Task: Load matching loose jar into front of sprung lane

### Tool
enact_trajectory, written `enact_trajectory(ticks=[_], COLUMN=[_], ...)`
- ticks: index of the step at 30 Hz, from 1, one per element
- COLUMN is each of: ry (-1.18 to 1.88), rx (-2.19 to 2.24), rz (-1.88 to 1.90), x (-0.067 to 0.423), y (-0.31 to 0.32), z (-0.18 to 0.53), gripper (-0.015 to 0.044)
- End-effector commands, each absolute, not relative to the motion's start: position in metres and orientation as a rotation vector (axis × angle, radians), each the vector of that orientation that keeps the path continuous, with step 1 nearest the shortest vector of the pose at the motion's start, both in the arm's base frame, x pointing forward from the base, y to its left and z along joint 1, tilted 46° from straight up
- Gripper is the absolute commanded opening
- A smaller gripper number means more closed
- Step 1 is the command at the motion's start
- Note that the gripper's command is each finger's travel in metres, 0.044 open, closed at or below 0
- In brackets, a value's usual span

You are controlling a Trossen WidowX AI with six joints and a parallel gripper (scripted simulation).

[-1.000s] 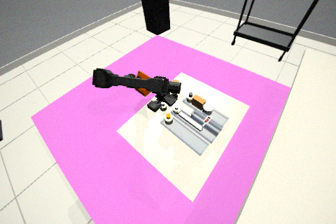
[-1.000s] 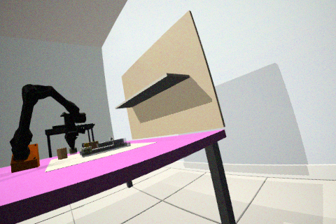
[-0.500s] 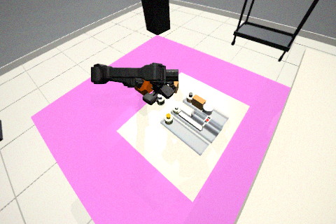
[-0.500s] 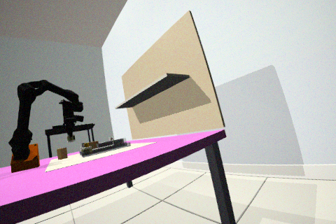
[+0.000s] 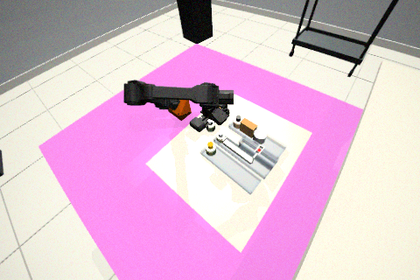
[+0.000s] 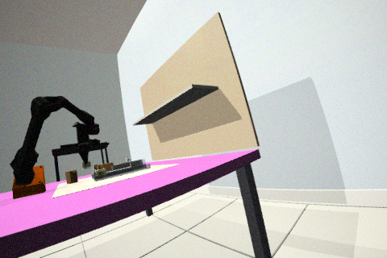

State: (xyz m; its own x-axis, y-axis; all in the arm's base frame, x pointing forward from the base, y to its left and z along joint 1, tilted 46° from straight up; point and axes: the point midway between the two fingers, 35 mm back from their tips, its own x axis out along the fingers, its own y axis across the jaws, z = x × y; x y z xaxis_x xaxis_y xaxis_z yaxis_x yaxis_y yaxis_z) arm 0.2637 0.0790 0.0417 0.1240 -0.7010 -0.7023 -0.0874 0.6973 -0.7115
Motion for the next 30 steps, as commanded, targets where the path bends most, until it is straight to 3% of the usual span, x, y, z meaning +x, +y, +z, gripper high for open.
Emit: enact_trajectory(ticks=[1, 30], ry=[1.39, 1.389], rx=[-0.704, -0.704], rz=[-0.522, -0.522], x=[0.269, 0.277], y=[0.079, 0.062], z=[0.023, 0.007], gripper=[0.0, 0.0])
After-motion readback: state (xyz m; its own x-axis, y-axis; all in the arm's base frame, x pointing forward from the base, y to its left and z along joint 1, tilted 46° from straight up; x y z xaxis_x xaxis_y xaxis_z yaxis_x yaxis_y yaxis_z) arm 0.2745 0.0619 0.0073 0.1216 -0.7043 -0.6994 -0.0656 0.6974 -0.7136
